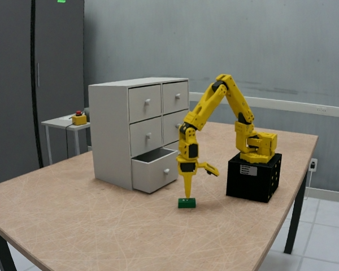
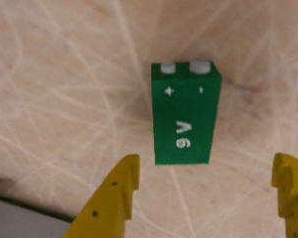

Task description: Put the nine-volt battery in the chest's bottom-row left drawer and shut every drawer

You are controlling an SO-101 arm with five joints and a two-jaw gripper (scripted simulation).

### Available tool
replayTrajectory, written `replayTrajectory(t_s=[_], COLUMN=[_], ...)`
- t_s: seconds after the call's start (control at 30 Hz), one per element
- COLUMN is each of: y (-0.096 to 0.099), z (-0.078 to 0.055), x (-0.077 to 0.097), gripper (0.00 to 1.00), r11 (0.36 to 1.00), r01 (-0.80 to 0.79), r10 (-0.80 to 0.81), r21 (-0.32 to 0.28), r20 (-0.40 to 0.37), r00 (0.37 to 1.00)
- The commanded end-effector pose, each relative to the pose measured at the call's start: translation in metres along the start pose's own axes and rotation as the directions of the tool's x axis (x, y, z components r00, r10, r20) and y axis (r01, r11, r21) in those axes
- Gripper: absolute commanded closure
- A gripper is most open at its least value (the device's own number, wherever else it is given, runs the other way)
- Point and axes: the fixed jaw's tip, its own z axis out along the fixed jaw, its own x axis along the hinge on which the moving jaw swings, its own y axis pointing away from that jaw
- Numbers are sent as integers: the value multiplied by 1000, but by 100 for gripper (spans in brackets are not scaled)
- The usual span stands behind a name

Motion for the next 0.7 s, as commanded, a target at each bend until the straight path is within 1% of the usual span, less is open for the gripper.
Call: replayTrajectory(t_s=[0.0, 0.33, 0.47, 0.67], y=[-3, -3, -2, -2], z=[6, 6, 21, 21], x=[3, 3, 3, 3], gripper=[70, 70, 70, 70], r11=[1000, 1000, 1000, 1000], r01=[13, 13, 13, 13], r10=[-13, -13, -13, -13], r21=[7, 7, 7, 7], r20=[-13, -13, -13, -13], r00=[1000, 1000, 1000, 1000])
